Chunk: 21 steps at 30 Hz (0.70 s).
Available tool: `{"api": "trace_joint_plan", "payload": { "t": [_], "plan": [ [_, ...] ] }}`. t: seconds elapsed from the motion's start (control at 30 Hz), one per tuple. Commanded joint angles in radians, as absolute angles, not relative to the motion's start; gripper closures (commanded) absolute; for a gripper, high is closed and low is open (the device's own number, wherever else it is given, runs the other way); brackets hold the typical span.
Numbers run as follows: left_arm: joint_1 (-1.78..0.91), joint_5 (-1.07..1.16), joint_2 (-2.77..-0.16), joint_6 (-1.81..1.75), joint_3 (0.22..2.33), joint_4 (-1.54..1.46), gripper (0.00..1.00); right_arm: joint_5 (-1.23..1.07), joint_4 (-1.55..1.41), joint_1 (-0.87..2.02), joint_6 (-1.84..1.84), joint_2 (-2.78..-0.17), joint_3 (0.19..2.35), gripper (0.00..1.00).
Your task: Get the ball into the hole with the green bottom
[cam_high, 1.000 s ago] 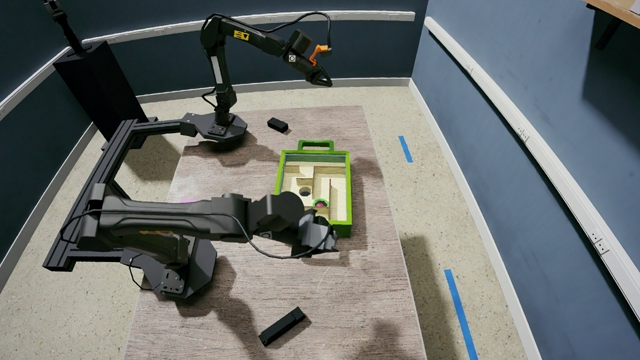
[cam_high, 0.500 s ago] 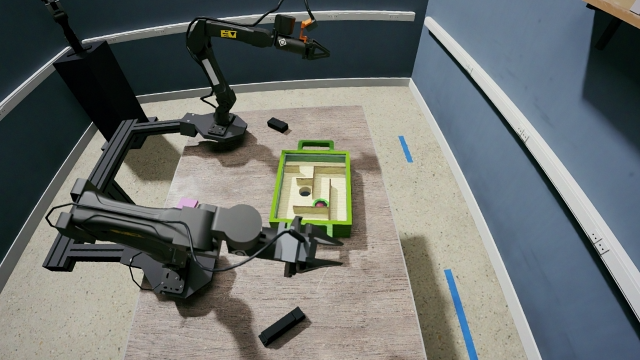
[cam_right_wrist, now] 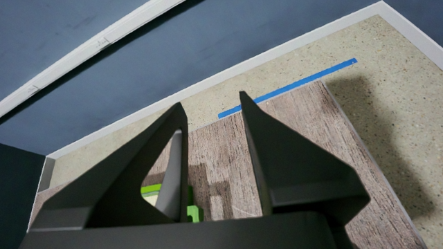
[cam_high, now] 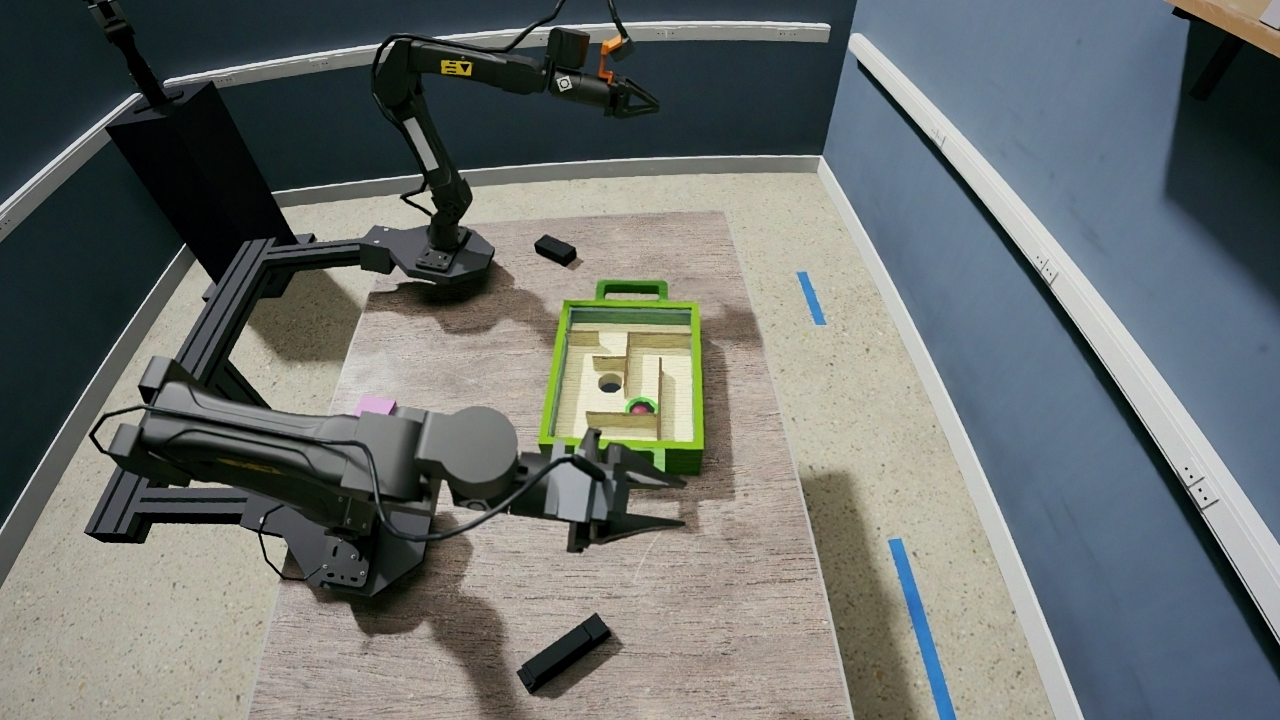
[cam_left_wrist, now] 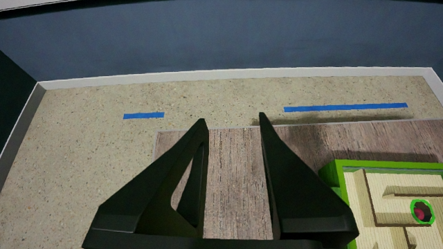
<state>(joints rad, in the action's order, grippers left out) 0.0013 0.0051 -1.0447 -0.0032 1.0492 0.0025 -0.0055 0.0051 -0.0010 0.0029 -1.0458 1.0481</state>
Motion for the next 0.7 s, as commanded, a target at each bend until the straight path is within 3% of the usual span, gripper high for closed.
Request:
{"api": "trace_joint_plan", "payload": {
  "t": [0.0, 0.67],
  "plan": [
    [-0.014, -0.001, -1.034, 0.005, 1.095, -0.002, 0.64, 0.002, -0.006, -0.006, -0.006, -1.035, 1.081, 0.64],
    [-0.017, 0.001, -1.051, 0.007, 1.064, 0.009, 0.64, 0.006, 0.018, 0.015, -0.009, -1.057, 1.056, 0.64]
  ]
}}
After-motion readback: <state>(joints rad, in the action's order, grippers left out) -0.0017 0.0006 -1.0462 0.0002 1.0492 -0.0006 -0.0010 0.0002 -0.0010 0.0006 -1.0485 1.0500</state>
